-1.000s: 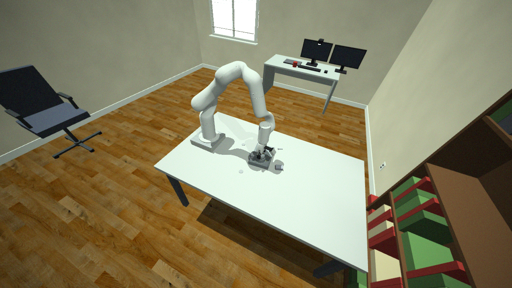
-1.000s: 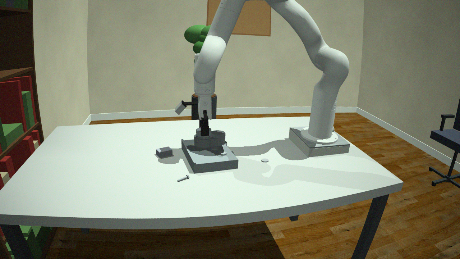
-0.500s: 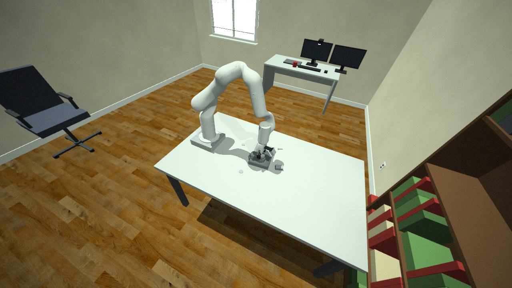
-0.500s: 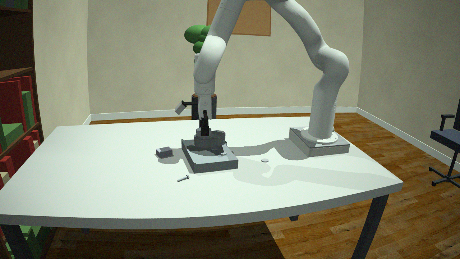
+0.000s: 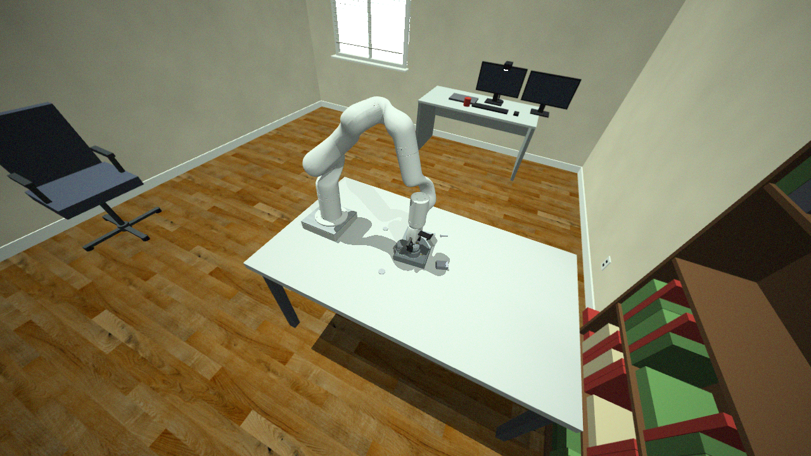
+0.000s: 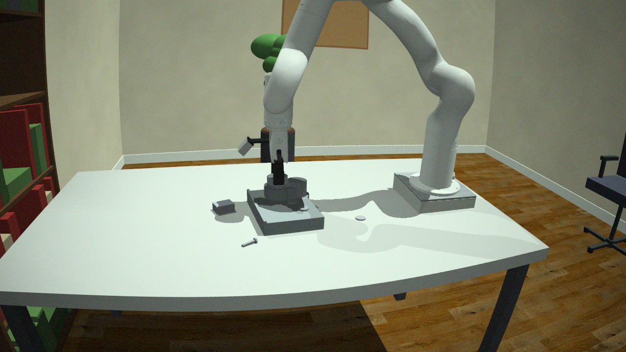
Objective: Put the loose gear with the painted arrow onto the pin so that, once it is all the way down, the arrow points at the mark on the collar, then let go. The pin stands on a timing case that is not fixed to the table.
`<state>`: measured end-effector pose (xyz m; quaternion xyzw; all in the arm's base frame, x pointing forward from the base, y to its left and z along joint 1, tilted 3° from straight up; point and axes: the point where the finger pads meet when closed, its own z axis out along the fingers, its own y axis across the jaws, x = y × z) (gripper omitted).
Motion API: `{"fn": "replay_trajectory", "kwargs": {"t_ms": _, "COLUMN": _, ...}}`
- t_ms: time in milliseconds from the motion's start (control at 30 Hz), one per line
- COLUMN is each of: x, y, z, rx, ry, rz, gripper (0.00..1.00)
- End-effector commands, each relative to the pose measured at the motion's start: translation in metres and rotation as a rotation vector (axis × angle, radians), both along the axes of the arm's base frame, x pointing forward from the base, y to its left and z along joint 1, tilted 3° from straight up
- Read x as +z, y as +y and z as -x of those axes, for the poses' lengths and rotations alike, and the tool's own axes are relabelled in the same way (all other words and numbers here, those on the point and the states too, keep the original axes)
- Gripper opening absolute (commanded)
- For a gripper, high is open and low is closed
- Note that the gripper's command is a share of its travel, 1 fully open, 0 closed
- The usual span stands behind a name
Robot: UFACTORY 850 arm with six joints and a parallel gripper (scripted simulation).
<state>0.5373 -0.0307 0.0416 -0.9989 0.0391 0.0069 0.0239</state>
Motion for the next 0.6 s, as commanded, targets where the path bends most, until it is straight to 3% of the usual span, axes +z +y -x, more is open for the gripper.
{"fn": "replay_trajectory", "kwargs": {"t_ms": 0, "x": 0.001, "y": 0.000, "z": -0.001, "rx": 0.000, "ry": -0.002, "rz": 0.000, "gripper": 1.00}}
{"fn": "replay_trajectory", "kwargs": {"t_ms": 567, "x": 0.012, "y": -0.001, "z": -0.001, "rx": 0.000, "ry": -0.002, "rz": 0.000, "gripper": 1.00}}
